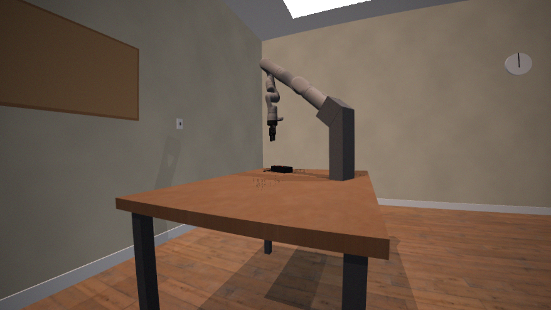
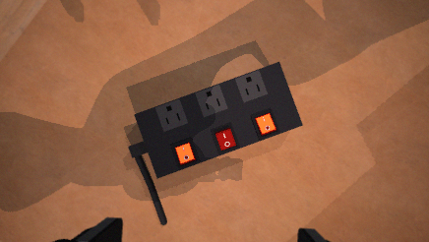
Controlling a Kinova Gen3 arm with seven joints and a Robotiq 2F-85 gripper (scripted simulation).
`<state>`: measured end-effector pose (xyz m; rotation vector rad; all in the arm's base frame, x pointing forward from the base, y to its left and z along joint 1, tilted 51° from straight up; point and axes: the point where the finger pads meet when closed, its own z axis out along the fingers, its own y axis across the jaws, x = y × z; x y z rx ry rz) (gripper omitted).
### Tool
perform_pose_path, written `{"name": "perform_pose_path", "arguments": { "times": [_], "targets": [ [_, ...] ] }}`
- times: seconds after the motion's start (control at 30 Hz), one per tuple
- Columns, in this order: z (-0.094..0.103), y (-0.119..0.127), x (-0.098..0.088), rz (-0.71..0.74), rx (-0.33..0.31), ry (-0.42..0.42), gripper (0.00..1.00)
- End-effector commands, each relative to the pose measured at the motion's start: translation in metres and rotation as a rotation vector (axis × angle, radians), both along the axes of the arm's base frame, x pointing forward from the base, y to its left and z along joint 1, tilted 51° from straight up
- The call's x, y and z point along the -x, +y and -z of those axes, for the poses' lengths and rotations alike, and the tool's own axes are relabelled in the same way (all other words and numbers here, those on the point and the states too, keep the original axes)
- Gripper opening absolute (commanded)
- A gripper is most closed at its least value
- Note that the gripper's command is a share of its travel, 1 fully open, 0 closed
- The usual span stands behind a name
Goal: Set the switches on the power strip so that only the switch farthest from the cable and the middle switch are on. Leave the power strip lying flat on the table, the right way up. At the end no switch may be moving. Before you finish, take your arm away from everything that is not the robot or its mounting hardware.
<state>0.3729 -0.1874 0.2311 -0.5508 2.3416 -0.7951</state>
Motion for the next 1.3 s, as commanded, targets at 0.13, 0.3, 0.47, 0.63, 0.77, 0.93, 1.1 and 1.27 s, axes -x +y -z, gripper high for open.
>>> {"name": "perform_pose_path", "arguments": {
  "times": [0.13,0.3,0.47,0.63,0.77,0.93,1.1,1.27],
  "targets": [
    [0.0012,0.0011,0.0028,-0.001,-0.005,0.001,1.0],
    [0.0008,0.0005,0.0039,0.0,-0.004,0.0,1.0],
    [0.0008,0.0005,0.0039,0.0,-0.004,0.0,1.0],
    [0.0008,0.0005,0.0039,0.0,-0.004,0.0,1.0],
    [0.0008,0.0005,0.0039,0.0,-0.004,0.0,1.0],
    [-0.0004,0.0027,0.0045,-0.011,-0.007,-0.001,1.0],
    [-0.0005,0.0015,0.005,-0.003,-0.011,-0.003,1.0],
    [-0.0003,0.0015,0.0051,-0.003,-0.012,-0.003,1.0]
  ]
}}
